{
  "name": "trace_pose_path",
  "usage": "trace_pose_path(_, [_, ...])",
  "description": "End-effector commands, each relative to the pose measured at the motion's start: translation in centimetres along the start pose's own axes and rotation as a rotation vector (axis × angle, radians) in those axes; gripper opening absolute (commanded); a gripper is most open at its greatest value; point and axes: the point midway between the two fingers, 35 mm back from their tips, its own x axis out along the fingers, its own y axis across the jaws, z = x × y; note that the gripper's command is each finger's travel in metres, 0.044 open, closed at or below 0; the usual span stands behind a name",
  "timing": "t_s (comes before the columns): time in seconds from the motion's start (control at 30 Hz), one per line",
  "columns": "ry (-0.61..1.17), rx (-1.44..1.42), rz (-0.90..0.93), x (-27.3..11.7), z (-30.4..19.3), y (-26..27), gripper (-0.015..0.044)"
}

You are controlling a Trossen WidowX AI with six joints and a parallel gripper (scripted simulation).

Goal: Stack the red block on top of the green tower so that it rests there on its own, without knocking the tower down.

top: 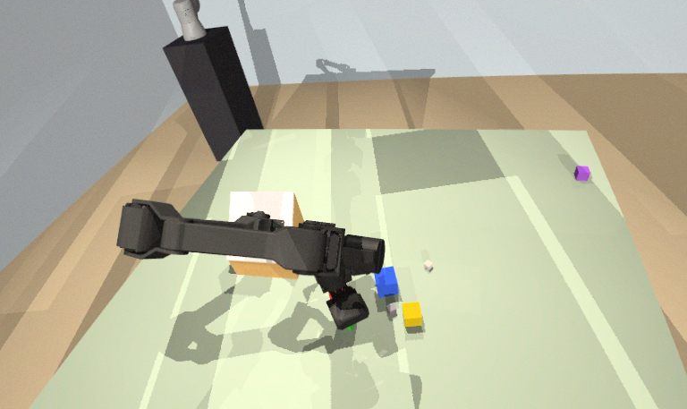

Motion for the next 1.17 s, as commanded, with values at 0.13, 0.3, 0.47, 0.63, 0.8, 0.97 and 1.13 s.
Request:
trace_pose_path(0.13, [0.000, 0.000, 0.000, 0.02, 0.00, 0.02, 0.0210])
trace_pose_path(0.3, [0.000, 0.000, 0.000, 0.02, 0.00, 0.02, 0.0341])
trace_pose_path(0.47, [0.000, 0.000, 0.000, 0.02, 0.00, 0.02, 0.0440])
trace_pose_path(0.63, [0.000, 0.000, 0.000, 0.02, 0.00, 0.02, 0.0440])
trace_pose_path(0.8, [0.000, 0.000, 0.000, 0.02, 0.00, 0.02, 0.0440])
trace_pose_path(0.97, [0.000, 0.000, 0.000, 0.02, 0.00, 0.02, 0.0440])
trace_pose_path(1.13, [0.000, 0.000, 0.000, 0.02, 0.00, 0.02, 0.0440])
